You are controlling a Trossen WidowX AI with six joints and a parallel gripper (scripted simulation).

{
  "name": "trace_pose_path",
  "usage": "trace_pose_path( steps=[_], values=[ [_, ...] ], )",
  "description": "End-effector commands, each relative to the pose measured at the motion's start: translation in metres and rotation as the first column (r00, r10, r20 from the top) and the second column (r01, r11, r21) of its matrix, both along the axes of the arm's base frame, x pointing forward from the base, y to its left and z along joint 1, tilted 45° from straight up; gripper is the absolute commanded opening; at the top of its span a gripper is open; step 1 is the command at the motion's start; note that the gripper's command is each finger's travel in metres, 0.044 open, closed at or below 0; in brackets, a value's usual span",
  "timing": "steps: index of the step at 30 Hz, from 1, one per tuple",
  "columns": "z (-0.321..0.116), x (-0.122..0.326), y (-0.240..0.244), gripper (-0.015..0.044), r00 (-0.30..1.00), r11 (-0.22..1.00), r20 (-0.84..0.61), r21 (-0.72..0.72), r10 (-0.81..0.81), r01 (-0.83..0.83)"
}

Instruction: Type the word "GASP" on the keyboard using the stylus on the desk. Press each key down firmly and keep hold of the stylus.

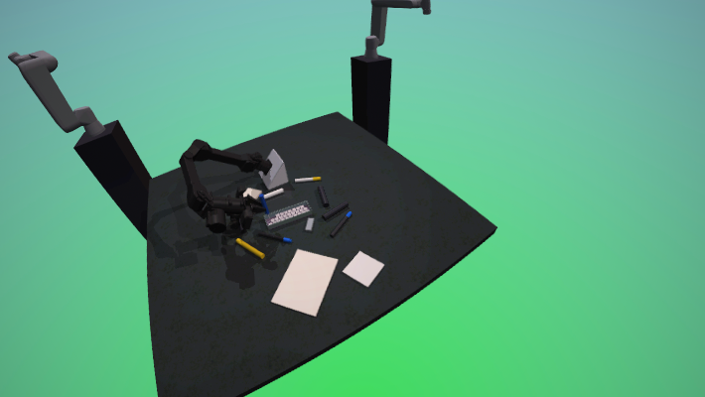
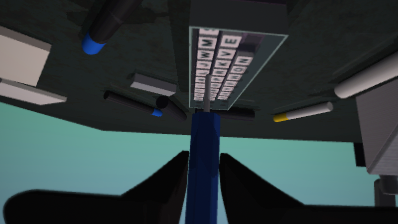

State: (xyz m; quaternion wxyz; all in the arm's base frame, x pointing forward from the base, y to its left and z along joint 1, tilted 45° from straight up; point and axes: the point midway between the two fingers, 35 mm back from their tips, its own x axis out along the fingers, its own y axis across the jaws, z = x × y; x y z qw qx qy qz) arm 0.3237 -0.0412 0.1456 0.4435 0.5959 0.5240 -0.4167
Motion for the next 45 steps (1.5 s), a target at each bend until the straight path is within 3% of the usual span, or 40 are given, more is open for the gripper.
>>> trace_pose_path(
  steps=[1, 8, 11, 12, 45],
  values=[
    [-0.004, 0.0, -0.007, 0.0, 1.0, 1.0, 0.003, 0.002, 0.001, -0.001],
    [-0.011, 0.001, -0.014, 0.0, 1.0, 1.0, 0.003, 0.001, 0.001, -0.001],
    [-0.013, 0.001, -0.015, 0.0079, 1.0, 1.0, 0.003, 0.001, 0.001, -0.001],
    [-0.013, 0.001, -0.016, 0.0081, 1.0, 1.0, 0.003, 0.001, 0.001, -0.001],
    [-0.024, 0.002, -0.027, 0.0081, 1.0, 1.0, 0.003, 0.0, 0.001, -0.001]
  ],
)
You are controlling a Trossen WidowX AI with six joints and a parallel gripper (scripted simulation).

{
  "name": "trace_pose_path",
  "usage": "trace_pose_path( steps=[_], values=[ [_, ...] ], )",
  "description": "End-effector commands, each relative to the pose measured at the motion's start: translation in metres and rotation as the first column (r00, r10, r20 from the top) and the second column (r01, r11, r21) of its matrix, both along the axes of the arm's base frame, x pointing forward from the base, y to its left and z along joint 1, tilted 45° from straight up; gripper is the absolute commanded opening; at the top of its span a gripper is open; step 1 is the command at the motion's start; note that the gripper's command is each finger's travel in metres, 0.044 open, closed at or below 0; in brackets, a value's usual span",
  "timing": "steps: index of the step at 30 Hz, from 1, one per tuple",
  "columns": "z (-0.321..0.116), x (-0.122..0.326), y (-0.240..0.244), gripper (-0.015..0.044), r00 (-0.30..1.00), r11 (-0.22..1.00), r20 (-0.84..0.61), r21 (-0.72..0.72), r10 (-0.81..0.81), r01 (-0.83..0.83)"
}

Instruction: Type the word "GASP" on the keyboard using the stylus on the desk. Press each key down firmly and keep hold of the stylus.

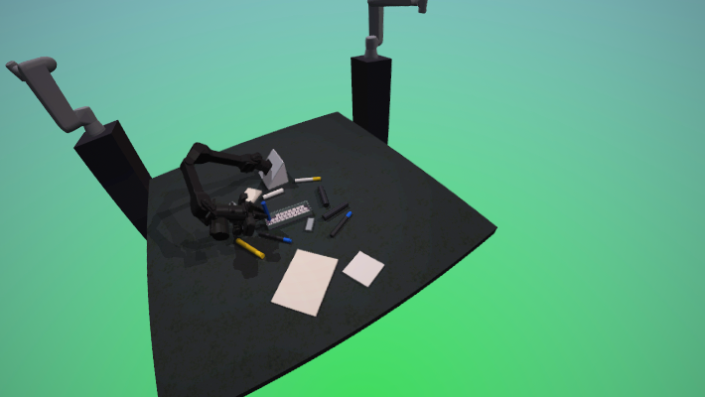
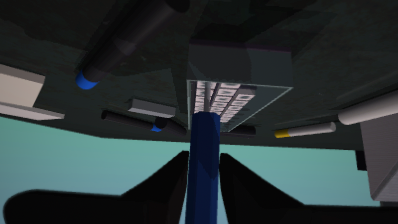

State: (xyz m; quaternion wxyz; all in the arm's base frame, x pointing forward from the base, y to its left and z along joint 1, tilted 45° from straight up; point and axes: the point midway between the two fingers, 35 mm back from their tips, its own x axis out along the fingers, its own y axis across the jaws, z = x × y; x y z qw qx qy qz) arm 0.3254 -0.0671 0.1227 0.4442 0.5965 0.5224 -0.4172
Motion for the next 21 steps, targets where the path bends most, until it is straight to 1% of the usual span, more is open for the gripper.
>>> trace_pose_path(
  steps=[1, 15, 21],
  values=[
    [-0.002, 0.0, -0.001, 0.0081, 1.0, 1.0, 0.001, 0.003, 0.004, -0.004],
    [-0.003, 0.0, -0.002, 0.0081, 1.0, 1.0, 0.001, 0.002, 0.004, -0.004],
    [0.013, 0.0, 0.014, 0.0081, 1.0, 1.0, 0.001, 0.003, 0.004, -0.004]
  ],
)
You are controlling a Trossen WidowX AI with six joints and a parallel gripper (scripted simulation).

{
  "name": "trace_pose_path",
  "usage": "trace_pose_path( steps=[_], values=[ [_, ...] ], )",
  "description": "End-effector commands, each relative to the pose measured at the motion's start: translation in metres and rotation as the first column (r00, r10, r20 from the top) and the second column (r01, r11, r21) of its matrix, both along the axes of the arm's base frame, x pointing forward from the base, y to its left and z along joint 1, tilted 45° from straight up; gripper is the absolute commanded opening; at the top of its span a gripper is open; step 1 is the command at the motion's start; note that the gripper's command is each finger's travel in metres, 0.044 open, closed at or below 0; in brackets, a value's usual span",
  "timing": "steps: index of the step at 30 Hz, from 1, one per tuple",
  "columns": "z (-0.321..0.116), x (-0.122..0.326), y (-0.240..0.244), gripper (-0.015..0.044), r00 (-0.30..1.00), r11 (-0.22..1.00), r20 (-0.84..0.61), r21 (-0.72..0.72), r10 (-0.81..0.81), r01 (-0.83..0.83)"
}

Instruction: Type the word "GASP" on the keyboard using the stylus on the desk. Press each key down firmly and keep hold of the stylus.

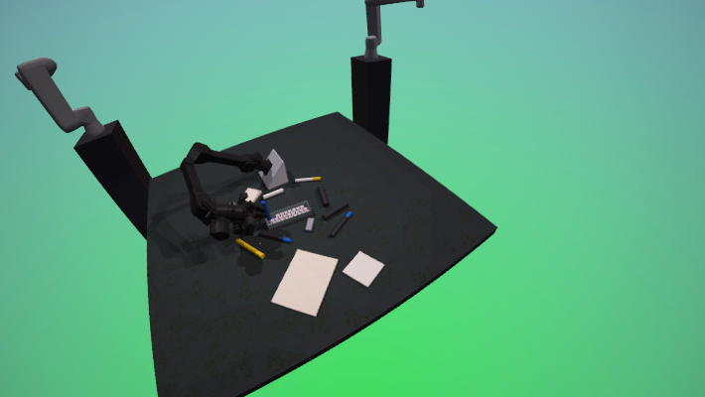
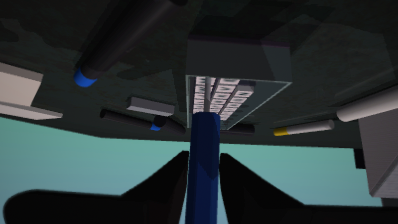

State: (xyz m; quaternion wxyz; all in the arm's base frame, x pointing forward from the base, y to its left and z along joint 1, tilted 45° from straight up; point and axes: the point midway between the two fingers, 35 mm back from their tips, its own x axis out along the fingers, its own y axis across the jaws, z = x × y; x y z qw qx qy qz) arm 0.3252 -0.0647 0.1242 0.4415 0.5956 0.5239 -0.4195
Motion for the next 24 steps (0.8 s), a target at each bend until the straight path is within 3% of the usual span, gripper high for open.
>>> trace_pose_path(
  steps=[1, 16, 19, 22, 24],
  values=[
    [0.015, 0.0, 0.015, 0.0081, 1.0, 1.0, 0.009, 0.002, 0.005, -0.005],
    [0.02, 0.0, 0.02, 0.0084, 1.0, 1.0, 0.006, 0.001, 0.007, -0.007],
    [0.02, 0.0, 0.02, 0.0064, 1.0, 1.0, 0.006, 0.001, 0.007, -0.007],
    [0.017, 0.0, 0.024, 0.0, 1.0, 1.0, 0.006, 0.001, 0.007, -0.007],
    [0.012, 0.0, 0.029, 0.0, 1.0, 1.0, 0.006, 0.001, 0.006, -0.006]
  ],
)
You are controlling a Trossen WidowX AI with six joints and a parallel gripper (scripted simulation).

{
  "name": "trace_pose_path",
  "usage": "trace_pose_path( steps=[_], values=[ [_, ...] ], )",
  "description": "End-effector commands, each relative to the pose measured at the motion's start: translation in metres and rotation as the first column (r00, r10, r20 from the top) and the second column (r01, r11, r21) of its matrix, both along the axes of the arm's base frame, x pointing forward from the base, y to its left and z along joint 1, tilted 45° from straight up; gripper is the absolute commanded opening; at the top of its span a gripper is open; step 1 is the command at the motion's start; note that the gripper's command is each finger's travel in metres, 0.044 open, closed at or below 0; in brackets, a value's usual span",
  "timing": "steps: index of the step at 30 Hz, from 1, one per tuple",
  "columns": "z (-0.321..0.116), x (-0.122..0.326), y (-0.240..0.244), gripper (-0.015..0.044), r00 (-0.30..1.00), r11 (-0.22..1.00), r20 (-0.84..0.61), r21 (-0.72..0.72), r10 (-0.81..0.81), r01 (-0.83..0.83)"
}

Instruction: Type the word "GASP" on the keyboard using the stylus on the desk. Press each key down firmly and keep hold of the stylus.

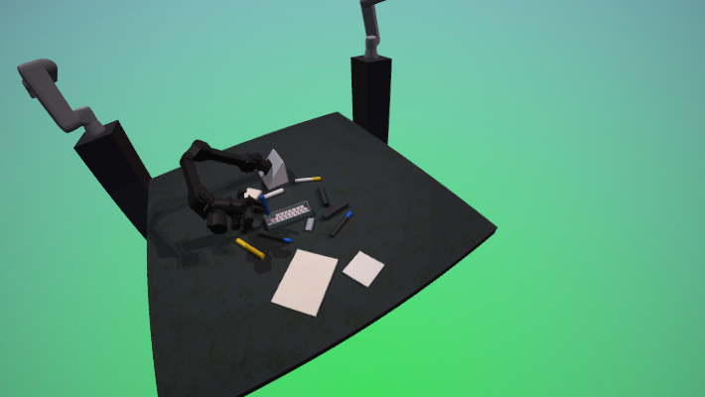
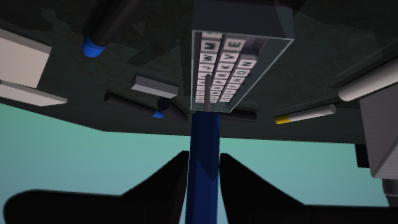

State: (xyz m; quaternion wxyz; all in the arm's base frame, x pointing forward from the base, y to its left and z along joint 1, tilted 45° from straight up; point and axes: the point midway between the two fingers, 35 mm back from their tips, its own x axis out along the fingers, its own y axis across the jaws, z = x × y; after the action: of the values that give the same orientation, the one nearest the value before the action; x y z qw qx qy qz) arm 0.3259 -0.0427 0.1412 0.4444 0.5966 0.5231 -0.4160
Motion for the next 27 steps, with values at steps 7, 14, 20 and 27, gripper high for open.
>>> trace_pose_path(
  steps=[7, 14, 20, 27],
  values=[
    [-0.027, -0.002, 0.032, 0.0, 1.0, 1.0, -0.002, 0.002, 0.002, -0.002],
    [-0.05, -0.008, 0.058, 0.0, 1.0, 1.0, -0.002, 0.006, 0.002, -0.002],
    [-0.056, -0.009, 0.061, 0.0, 1.0, 1.0, -0.002, 0.006, 0.002, -0.002],
    [-0.068, -0.009, 0.049, 0.0, 1.0, 1.0, -0.002, 0.006, 0.002, -0.002]
  ],
)
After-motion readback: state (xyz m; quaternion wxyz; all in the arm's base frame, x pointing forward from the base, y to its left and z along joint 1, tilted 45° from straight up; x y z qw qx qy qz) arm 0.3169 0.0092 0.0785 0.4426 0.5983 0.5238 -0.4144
